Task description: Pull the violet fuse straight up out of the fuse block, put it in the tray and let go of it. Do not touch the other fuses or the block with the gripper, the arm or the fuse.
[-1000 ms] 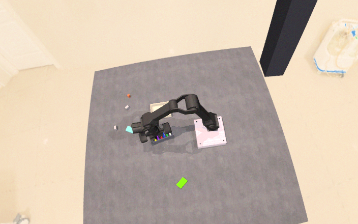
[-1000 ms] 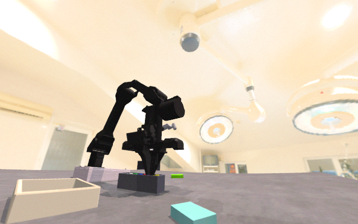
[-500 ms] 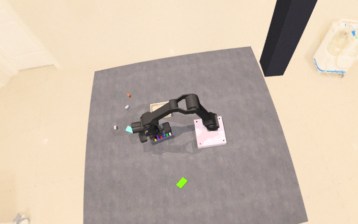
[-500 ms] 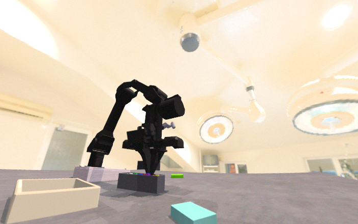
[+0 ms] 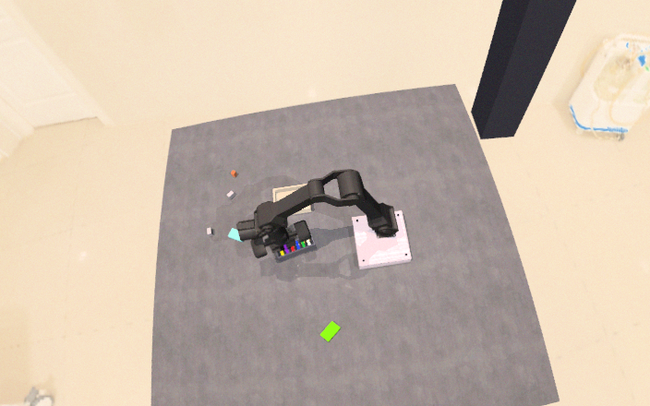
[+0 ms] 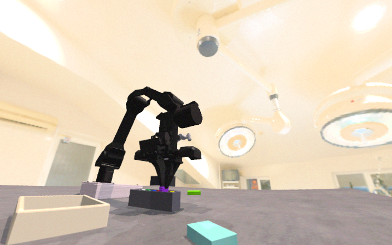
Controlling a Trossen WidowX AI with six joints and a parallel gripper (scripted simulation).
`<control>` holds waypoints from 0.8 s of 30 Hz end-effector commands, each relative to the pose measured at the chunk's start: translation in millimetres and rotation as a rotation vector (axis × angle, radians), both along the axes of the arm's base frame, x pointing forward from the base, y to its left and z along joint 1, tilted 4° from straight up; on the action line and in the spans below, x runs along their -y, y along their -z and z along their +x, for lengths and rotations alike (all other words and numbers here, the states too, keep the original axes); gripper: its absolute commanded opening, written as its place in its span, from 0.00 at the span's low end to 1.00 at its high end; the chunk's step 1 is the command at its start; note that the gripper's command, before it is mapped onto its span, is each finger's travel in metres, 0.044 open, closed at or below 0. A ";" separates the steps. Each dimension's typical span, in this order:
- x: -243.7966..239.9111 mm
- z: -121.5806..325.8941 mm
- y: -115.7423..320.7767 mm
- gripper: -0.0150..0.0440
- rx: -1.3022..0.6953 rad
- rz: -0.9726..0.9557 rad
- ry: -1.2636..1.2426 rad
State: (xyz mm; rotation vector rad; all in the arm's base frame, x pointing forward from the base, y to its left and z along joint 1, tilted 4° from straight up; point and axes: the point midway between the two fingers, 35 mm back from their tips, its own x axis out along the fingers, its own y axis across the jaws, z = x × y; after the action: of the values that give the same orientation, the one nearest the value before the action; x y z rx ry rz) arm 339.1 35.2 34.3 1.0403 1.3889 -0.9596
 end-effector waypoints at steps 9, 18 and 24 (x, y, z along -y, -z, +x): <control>0.7 0.7 -6.3 0.25 0.002 -0.002 0.000; 1.1 0.7 -10.8 0.25 0.002 -0.003 0.000; 1.3 0.7 -13.7 0.25 0.001 -0.003 0.000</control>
State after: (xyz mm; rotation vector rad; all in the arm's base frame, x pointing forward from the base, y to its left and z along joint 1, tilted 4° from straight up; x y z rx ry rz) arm 339.6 34.5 46.3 1.0423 1.3876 -0.9609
